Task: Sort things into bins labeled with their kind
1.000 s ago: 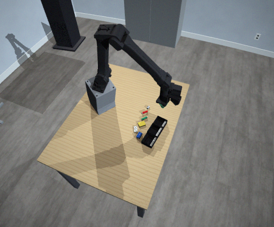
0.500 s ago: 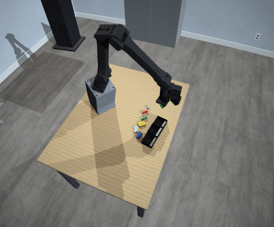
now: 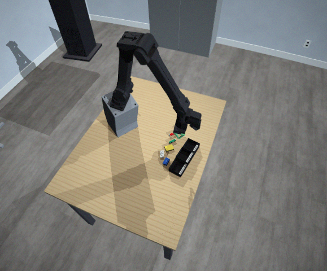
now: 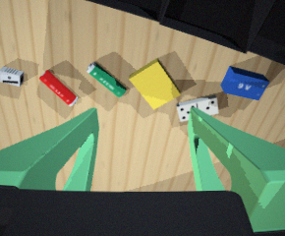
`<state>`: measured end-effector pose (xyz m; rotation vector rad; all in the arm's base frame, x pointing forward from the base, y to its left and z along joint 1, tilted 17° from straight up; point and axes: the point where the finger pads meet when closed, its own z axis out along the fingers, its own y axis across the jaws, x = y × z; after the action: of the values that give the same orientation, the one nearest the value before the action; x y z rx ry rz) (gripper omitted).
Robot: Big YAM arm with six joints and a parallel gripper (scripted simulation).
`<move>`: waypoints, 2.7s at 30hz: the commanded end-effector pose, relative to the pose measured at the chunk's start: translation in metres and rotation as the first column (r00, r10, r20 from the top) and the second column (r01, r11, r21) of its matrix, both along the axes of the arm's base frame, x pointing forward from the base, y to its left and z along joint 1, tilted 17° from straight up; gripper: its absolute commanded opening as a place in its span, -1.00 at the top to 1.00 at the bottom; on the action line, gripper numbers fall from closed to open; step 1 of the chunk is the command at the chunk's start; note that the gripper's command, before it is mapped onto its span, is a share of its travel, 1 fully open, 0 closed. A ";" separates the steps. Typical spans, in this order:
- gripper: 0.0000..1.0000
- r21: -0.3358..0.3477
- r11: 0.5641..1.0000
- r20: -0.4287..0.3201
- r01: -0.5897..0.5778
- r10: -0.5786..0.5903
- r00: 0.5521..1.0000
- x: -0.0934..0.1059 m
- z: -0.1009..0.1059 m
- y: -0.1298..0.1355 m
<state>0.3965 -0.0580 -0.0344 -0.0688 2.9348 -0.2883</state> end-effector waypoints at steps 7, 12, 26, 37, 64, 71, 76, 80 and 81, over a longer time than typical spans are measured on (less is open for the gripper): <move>-0.06 -0.062 0.952 -0.036 -0.298 0.296 0.954 -0.024 -0.054 -0.023; -0.06 -0.075 0.912 -0.067 -0.403 0.399 0.915 -0.047 -0.086 -0.036; -0.06 -0.111 0.825 -0.083 -0.554 0.548 0.832 -0.034 -0.073 -0.033; -0.06 -0.109 0.827 -0.087 -0.552 0.545 0.834 -0.031 -0.070 -0.036; -0.06 -0.104 0.829 -0.091 -0.550 0.542 0.835 -0.036 -0.070 -0.036; -0.06 -0.099 0.828 -0.095 -0.551 0.543 0.834 -0.036 -0.074 -0.033; -0.06 -0.099 0.828 -0.095 -0.551 0.543 0.834 -0.036 -0.074 -0.032; -0.06 -0.101 0.829 -0.095 -0.550 0.542 0.835 -0.032 -0.086 -0.039; -0.06 -0.100 0.829 -0.096 -0.550 0.542 0.835 -0.032 -0.090 -0.039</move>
<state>0.3586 -0.0911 -0.1151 -0.9383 2.7976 -0.3733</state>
